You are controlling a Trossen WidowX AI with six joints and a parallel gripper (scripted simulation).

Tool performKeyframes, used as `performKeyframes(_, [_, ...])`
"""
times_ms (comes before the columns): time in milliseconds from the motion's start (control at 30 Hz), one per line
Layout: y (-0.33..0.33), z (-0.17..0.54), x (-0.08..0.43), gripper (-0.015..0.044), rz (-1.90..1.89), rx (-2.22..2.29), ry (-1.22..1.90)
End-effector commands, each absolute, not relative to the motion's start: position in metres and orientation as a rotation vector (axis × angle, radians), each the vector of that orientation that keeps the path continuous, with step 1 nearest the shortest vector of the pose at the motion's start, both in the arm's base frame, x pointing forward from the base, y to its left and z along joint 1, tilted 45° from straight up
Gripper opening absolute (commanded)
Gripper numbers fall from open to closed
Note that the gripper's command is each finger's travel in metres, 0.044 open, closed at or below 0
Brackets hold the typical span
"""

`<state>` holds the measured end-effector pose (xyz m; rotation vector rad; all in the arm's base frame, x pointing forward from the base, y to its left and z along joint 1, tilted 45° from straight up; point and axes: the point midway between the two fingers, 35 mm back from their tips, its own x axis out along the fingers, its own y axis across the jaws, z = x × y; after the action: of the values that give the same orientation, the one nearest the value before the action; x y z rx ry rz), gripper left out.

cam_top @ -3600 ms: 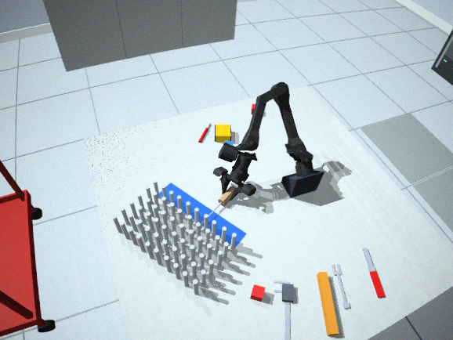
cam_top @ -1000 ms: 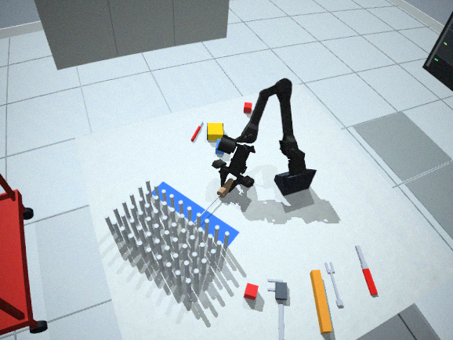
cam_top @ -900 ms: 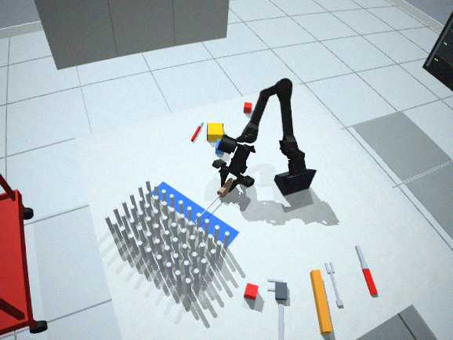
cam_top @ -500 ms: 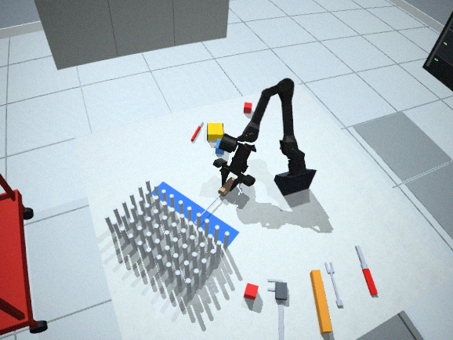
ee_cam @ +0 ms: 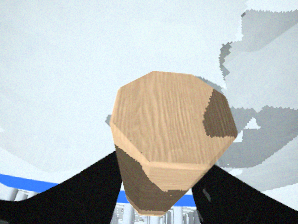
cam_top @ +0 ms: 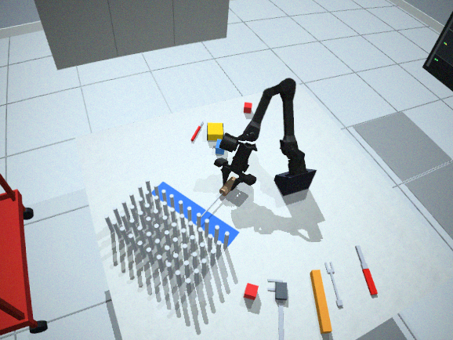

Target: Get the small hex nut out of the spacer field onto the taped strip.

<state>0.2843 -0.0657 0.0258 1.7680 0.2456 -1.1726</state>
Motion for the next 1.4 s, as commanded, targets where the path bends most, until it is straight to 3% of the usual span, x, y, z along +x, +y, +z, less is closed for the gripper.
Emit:
performKeyframes(0, [-0.063,0.029,0.286,0.0000,-1.167,1.773,0.242])
performKeyframes(600, [-0.055,0.039,0.288,0.0000,-1.166,1.779,0.236])
performKeyframes(1367, [-0.055,0.066,0.254,0.0000,-1.175,1.775,0.251])
